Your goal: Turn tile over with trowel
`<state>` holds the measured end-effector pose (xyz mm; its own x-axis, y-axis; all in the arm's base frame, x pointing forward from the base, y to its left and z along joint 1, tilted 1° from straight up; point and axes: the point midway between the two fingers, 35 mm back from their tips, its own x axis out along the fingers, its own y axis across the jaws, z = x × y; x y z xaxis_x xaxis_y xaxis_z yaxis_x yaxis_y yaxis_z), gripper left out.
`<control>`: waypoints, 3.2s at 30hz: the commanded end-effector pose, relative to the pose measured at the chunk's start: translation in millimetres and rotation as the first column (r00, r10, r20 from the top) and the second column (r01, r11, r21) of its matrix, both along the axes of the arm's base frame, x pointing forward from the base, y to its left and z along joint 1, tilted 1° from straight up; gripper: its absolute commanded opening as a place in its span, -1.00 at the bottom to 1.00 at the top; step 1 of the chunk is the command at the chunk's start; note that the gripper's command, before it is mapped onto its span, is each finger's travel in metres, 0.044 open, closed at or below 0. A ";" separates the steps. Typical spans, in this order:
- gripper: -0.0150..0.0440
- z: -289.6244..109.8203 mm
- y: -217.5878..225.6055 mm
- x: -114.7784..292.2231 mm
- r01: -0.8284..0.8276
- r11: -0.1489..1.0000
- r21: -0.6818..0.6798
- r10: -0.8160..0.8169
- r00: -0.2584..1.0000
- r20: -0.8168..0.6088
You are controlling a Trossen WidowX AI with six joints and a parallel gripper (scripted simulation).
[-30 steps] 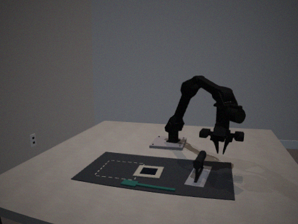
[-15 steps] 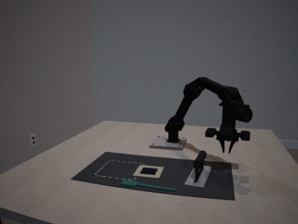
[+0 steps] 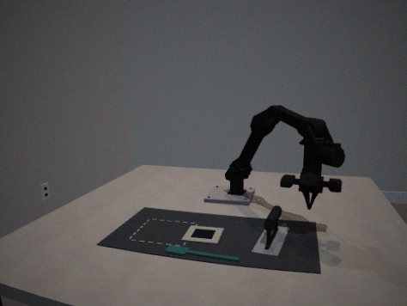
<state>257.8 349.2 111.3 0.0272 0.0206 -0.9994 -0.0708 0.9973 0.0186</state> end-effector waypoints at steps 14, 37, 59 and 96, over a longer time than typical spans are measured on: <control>-0.15 0.0 0.0 0.0 0.000 1.000 0.000 0.000 1.000 0.000; -0.49 0.0 0.0 0.0 0.000 1.000 0.000 0.000 1.000 0.000; 0.42 19.4 -59.4 62.3 0.000 1.000 -0.005 0.000 1.000 0.008; 0.42 -10.1 -93.9 94.3 0.000 1.000 -0.008 0.000 1.000 0.012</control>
